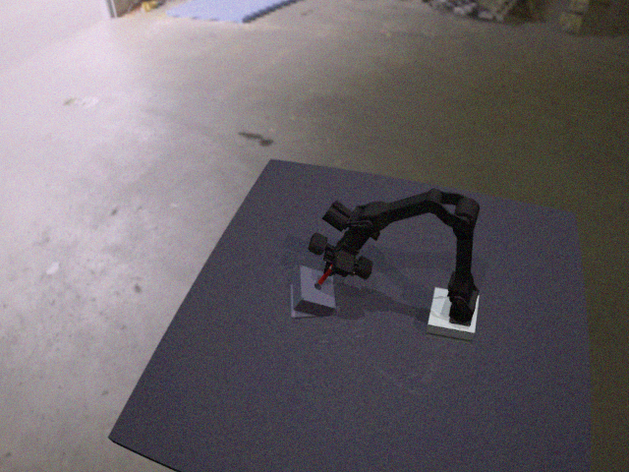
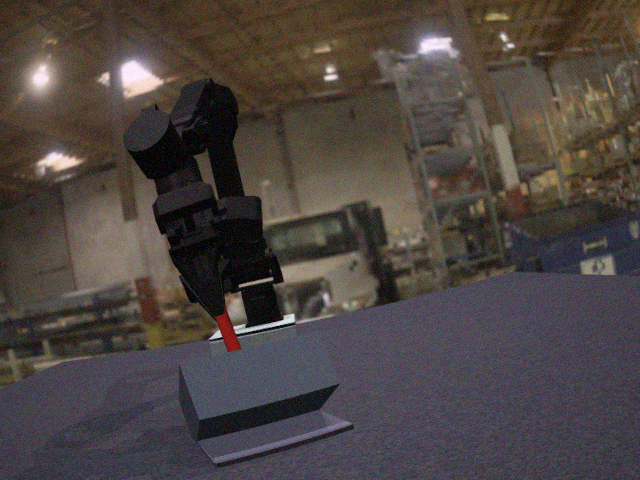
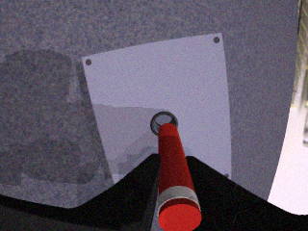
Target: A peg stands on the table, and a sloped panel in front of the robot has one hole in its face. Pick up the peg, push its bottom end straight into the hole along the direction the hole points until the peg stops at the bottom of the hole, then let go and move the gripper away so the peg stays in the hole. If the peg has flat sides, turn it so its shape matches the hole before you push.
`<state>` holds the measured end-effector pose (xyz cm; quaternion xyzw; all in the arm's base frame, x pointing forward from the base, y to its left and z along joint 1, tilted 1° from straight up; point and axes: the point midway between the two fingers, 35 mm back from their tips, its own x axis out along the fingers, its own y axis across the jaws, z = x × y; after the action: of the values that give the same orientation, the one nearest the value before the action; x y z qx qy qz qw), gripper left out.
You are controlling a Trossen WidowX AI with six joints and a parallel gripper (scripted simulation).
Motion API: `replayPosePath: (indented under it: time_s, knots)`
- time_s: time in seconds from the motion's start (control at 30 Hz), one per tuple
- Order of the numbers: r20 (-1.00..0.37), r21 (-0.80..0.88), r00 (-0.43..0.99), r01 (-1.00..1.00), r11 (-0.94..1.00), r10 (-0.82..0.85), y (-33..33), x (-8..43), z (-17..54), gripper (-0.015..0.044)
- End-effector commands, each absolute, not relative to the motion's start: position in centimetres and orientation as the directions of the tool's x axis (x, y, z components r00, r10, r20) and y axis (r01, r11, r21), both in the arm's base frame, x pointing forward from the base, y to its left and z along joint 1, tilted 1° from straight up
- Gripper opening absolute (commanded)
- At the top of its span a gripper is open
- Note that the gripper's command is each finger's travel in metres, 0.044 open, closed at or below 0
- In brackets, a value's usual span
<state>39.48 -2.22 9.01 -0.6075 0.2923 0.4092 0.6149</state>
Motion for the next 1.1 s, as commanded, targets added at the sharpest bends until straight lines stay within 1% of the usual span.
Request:
replayPosePath:
  time_s: [0.0,1.07]
  knots:
    - [-0.859,-0.504,0.492,-0.861,-0.068,0.146,-2.18,39.71,8.39,0.0000]
    - [-0.856,-0.509,0.495,-0.858,-0.073,0.150,-2.14,39.76,8.00,0.0000]
